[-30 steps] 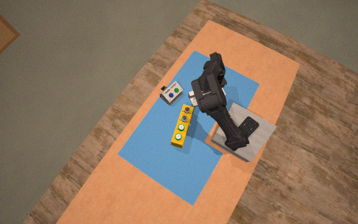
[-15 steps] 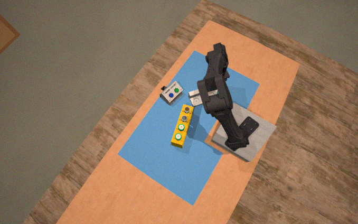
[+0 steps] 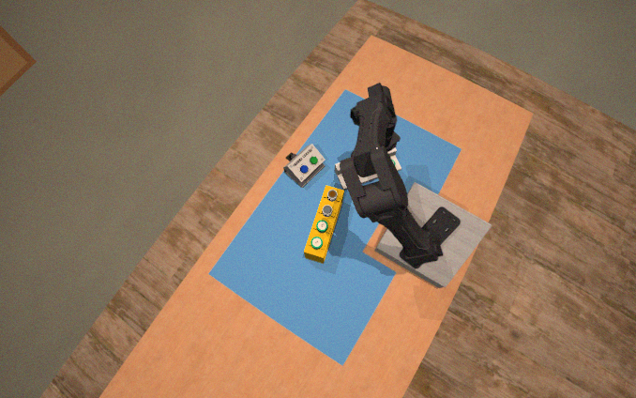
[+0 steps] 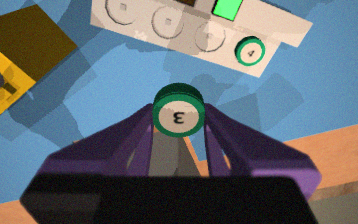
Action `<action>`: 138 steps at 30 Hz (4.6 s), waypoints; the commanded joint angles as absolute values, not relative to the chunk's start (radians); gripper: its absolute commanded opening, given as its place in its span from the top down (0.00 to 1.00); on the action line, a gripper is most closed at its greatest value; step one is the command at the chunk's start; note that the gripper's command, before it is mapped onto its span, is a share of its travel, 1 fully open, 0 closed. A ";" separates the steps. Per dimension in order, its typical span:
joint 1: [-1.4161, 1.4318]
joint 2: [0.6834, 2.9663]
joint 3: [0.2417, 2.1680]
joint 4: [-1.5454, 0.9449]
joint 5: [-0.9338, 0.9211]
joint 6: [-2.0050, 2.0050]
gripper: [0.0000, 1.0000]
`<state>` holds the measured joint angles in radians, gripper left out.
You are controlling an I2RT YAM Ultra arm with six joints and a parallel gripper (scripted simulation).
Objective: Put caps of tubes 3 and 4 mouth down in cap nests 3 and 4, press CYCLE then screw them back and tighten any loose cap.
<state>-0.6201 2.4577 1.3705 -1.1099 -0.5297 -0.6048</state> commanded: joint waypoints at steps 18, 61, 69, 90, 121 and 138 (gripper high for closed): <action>-0.399 2.104 1.200 -1.140 -0.664 -1.047 1.00; -0.128 1.891 1.141 -1.074 -0.763 -0.712 1.00; -0.128 1.893 1.143 -1.074 -0.763 -0.712 1.00; -0.126 1.898 1.151 -1.075 -0.763 -0.709 1.00; -0.105 1.897 1.123 -1.028 -0.769 -0.681 1.00; -0.103 1.898 1.121 -1.025 -0.769 -0.679 0.51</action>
